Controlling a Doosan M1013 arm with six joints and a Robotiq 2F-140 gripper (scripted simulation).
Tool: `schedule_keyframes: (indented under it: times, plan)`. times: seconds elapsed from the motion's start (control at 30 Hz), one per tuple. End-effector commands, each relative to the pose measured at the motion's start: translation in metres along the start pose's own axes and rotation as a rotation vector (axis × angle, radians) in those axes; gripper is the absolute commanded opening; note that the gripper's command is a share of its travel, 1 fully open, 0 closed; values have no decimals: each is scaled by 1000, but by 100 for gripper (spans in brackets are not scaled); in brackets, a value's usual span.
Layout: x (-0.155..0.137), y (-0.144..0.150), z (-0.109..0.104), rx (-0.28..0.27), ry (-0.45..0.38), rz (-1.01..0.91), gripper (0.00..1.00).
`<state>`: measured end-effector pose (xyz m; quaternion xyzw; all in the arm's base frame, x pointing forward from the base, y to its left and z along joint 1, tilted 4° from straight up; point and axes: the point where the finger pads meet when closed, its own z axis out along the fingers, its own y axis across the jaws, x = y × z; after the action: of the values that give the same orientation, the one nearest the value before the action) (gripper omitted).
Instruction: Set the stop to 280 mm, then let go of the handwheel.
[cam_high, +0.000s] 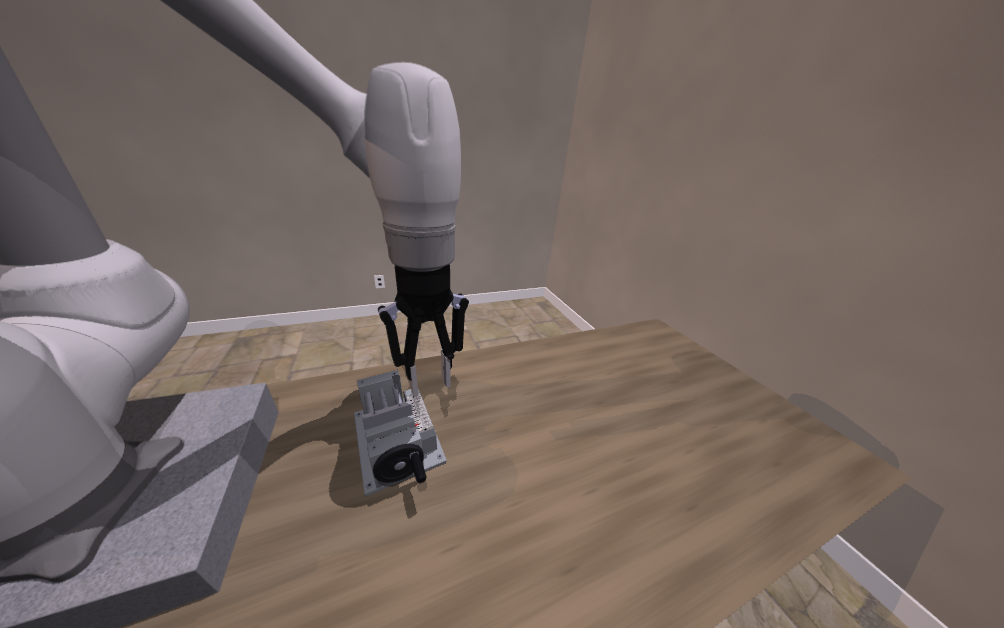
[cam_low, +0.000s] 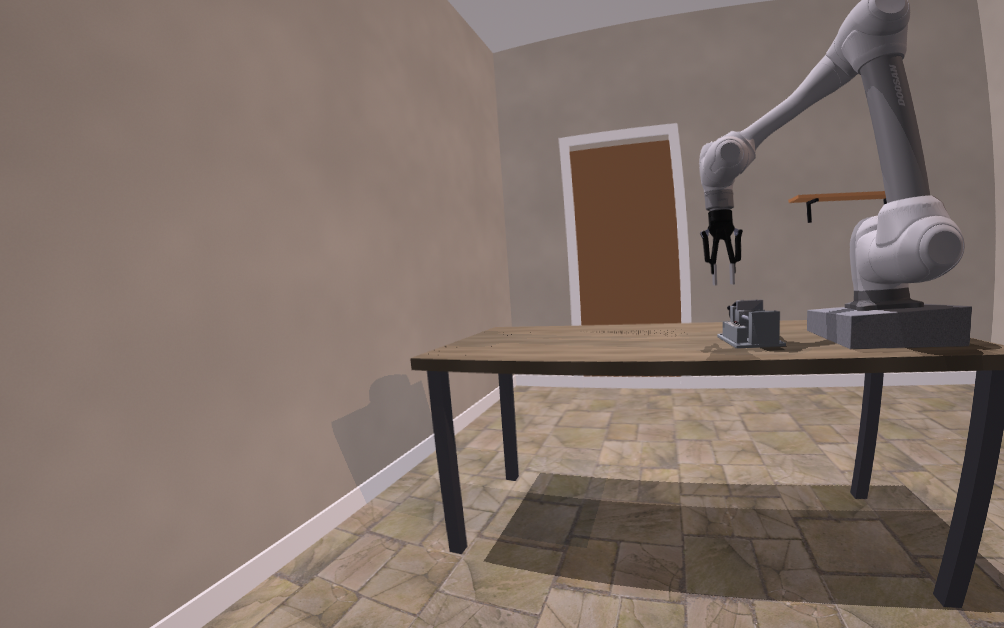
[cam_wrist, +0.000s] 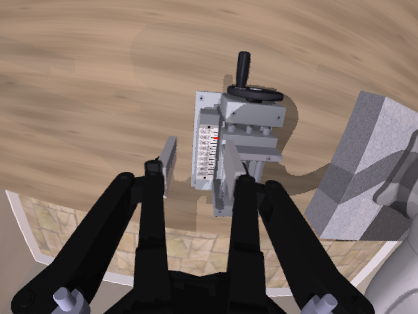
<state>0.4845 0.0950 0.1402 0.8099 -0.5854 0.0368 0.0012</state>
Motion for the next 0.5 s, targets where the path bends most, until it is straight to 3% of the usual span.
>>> schedule_keyframes:
  times: [0.0,0.47]
  plan:
    - [-12,-6,0,0,0,-3,33]
    - [-12,-6,17,0,0,-3,33]
